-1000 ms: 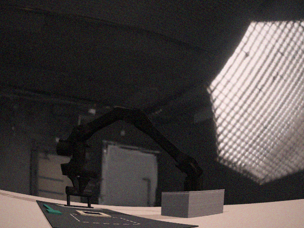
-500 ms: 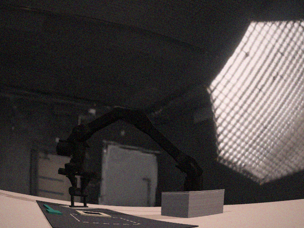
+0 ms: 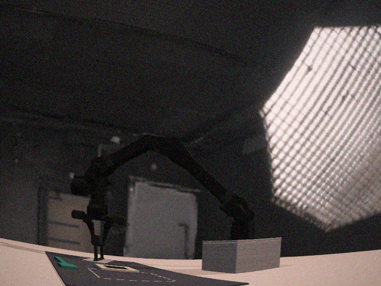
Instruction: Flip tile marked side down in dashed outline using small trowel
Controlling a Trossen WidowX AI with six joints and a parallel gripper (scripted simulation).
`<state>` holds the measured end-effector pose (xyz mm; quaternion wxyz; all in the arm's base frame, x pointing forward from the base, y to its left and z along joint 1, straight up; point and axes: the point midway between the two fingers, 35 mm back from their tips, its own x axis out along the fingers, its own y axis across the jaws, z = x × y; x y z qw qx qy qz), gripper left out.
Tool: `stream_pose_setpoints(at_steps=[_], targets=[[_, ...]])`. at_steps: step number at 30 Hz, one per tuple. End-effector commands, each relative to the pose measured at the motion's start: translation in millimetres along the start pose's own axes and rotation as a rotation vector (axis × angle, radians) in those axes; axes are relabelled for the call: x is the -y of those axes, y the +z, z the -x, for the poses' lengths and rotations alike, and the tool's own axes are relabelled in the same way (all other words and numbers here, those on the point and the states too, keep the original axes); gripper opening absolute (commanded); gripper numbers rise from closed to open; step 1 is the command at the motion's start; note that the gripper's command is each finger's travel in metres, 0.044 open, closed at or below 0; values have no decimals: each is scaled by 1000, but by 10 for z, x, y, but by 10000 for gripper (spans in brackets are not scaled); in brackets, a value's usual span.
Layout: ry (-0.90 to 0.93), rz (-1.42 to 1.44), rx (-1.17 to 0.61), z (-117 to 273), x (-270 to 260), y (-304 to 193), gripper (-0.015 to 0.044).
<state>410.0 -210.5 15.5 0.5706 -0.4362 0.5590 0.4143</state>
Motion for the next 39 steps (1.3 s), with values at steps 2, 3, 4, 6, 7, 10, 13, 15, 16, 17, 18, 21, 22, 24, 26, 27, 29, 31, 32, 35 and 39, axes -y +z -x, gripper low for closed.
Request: stream_pose_setpoints(at_steps=[2, 3, 4, 6, 7, 10, 13, 15, 16, 17, 18, 21, 22, 24, 26, 27, 29, 31, 32, 35, 39], targets=[[2, 22, 1, -6, -3, 5, 183], [2, 22, 1, -6, -3, 5, 209], [2, 22, 1, -6, -3, 5, 235], [2, 22, 1, -6, -3, 5, 270], [2, 22, 1, -6, -3, 5, 270], [2, 22, 1, -6, -3, 5, 270], [2, 22, 1, -6, -3, 5, 270], [2, 22, 1, -6, -3, 5, 270], [2, 22, 1, -6, -3, 5, 270], [2, 22, 1, -6, -3, 5, 270], [2, 22, 1, -6, -3, 5, 270], [2, 22, 1, -6, -3, 5, 270], [2, 22, 1, -6, -3, 5, 270], [2, 22, 1, -6, -3, 5, 270], [2, 27, 1, 94, -4, 5, 270], [2, 33, 1, 220, -9, 6, 270], [2, 43, 1, 421, -27, 9, 270], [2, 44, 1, 446, -30, 9, 270], [2, 44, 1, 446, -30, 9, 270], [2, 44, 1, 446, -30, 9, 270], [2, 41, 1, 422, -27, 8, 270]])
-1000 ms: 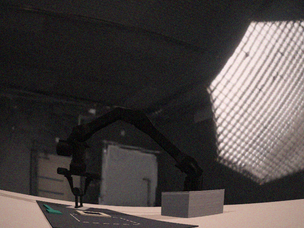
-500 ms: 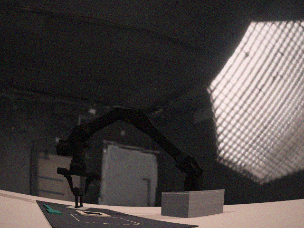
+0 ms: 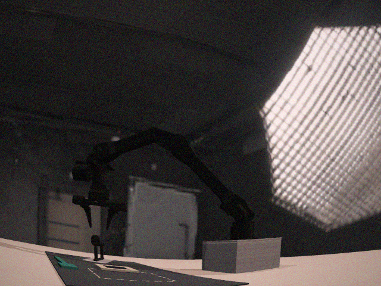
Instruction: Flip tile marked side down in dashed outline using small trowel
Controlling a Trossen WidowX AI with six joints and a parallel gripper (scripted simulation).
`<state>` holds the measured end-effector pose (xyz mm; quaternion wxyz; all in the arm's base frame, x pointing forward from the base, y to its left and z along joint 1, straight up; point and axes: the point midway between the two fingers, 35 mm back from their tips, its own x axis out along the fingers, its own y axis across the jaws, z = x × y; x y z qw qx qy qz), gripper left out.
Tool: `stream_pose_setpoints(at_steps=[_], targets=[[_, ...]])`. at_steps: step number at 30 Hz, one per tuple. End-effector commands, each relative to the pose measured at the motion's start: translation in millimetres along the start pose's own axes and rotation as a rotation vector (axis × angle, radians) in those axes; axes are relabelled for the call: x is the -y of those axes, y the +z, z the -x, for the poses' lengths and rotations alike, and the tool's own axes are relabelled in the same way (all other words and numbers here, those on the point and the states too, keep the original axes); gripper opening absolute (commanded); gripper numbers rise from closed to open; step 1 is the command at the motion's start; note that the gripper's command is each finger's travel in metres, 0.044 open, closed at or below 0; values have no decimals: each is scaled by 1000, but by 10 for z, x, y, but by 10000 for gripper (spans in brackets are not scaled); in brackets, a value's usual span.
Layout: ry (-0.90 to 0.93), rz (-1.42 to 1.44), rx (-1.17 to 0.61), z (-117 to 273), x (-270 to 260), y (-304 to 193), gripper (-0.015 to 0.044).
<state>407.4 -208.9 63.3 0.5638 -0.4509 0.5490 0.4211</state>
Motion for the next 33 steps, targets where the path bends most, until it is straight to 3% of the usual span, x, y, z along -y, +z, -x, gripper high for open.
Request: stream_pose_setpoints(at_steps=[1, 28, 33], targets=[[14, 0, 4, -72, -12, 3, 270], [14, -61, 3, -484, 8, -5, 270], [14, -61, 3, -484, 8, -5, 139]])
